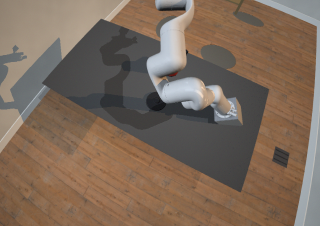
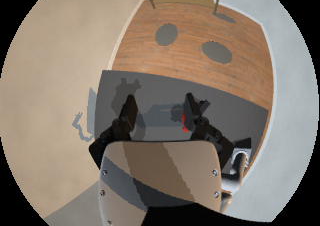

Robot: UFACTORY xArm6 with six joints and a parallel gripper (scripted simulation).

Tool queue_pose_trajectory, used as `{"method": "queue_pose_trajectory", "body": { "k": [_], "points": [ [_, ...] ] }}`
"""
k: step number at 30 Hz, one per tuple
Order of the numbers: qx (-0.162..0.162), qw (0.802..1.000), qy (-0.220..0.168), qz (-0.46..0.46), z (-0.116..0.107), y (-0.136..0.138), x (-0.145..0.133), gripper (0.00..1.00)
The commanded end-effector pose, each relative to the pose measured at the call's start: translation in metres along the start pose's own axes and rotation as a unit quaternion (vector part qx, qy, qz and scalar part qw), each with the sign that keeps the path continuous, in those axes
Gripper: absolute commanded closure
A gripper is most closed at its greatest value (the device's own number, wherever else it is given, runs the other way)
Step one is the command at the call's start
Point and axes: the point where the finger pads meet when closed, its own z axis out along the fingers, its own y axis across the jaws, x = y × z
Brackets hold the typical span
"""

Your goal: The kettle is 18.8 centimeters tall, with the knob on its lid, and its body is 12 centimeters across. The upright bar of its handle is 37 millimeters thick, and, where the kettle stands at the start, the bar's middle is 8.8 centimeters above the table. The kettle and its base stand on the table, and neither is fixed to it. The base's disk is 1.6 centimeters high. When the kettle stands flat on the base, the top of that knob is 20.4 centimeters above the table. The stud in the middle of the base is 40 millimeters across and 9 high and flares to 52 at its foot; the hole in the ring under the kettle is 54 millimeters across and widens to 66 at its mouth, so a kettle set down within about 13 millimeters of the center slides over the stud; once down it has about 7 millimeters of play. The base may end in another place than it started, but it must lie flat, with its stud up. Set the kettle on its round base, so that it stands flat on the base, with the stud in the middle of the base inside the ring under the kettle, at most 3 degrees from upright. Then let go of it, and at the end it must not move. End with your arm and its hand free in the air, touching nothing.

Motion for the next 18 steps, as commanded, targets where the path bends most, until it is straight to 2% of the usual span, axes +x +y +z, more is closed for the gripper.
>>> {"method": "queue_pose_trajectory", "body": {
  "k": [1, 5, 7, 10, 18],
  "points": [
    [-0.028, 0.998, -0.050, 0.040, 0.029, 0.027, -0.019, 0.19],
    [-0.054, 0.991, -0.093, 0.076, 0.050, 0.051, -0.038, 0.19],
    [-0.054, 0.991, -0.093, 0.076, 0.050, 0.051, -0.038, 0.19],
    [-0.083, 0.980, -0.140, 0.115, 0.070, 0.077, -0.061, 0.19],
    [-0.139, 0.947, -0.221, 0.187, 0.097, 0.122, -0.107, 0.19]
  ]
}}
